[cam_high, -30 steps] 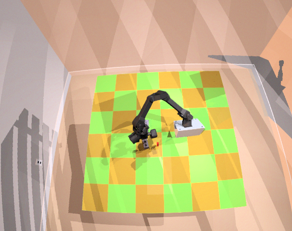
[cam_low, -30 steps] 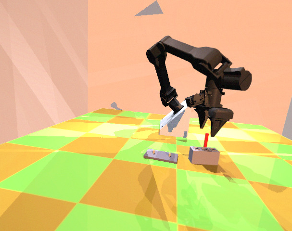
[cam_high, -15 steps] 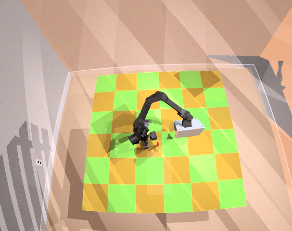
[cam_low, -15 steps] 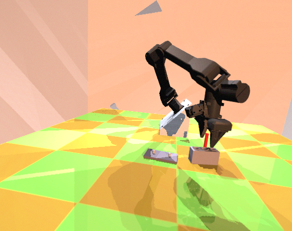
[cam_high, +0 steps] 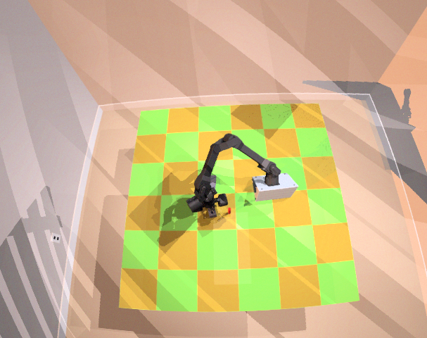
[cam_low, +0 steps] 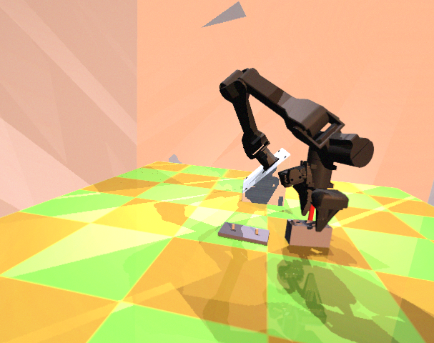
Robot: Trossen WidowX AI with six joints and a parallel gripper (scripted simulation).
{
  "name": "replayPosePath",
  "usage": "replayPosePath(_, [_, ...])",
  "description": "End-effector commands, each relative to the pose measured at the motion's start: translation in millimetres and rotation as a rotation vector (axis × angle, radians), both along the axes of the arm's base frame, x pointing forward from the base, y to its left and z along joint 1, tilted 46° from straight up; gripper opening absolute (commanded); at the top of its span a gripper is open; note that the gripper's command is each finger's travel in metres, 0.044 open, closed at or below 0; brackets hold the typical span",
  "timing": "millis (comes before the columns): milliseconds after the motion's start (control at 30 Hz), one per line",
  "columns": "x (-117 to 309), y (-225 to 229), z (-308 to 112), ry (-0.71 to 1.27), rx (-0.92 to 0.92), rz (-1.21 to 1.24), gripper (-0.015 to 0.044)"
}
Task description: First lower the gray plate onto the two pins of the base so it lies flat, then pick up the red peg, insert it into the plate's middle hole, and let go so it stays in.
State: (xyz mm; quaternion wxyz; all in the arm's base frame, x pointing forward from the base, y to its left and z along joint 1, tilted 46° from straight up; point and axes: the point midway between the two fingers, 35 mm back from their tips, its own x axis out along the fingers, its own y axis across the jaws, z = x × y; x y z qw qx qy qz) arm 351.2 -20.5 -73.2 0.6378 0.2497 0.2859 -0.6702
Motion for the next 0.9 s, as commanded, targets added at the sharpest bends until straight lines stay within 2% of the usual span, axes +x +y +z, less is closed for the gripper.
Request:
replayPosePath(0, [-2, -5, -5, 0.008, -0.004, 0.004, 0.0440])
replayPosePath(867, [-6, -34, -31, 0.009, -0.008, 0.004, 0.0440])
